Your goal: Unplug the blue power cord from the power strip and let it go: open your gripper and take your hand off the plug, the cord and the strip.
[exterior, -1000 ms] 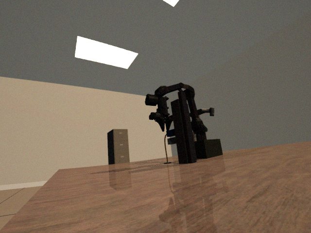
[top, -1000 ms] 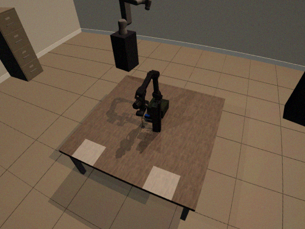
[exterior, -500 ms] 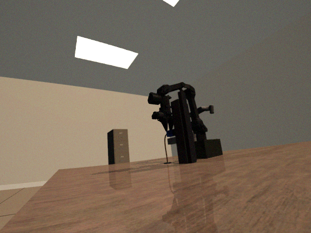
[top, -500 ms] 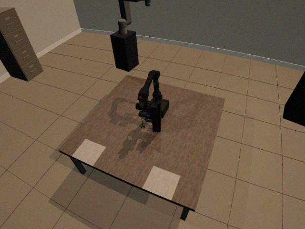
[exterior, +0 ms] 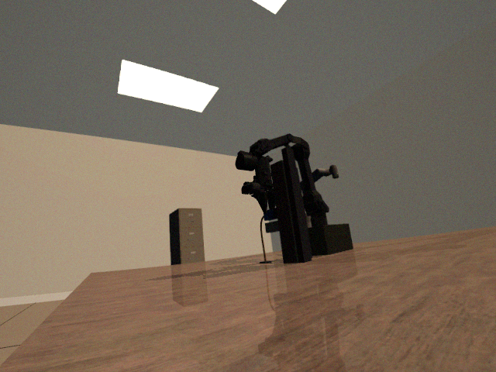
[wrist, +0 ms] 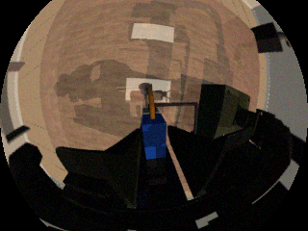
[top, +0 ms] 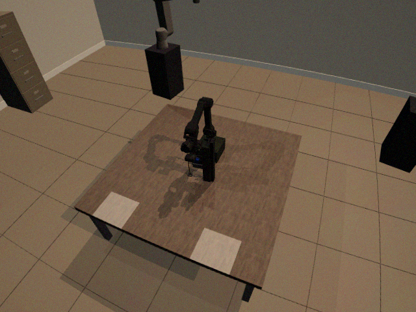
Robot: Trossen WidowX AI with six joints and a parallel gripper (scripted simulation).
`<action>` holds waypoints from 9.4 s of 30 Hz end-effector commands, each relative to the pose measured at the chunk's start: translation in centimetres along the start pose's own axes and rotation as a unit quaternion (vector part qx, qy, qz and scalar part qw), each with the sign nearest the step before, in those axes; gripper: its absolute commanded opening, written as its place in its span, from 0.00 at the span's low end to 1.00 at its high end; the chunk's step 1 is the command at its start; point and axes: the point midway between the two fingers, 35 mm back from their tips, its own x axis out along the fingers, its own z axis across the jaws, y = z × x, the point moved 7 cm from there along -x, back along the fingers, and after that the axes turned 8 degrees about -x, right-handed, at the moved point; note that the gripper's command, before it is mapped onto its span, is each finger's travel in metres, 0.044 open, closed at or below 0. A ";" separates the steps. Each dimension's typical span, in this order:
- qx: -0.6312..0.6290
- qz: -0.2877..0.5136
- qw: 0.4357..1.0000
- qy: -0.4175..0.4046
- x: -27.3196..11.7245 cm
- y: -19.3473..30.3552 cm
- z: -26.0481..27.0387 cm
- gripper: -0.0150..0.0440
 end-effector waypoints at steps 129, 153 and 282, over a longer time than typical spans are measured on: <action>0.000 -0.002 1.000 0.000 -0.1 -0.8 -0.1 0.25; 0.001 -0.003 1.000 -0.001 -0.1 -4.6 -0.5 0.25; 0.002 -0.004 1.000 -0.001 -0.1 -5.2 -1.1 0.61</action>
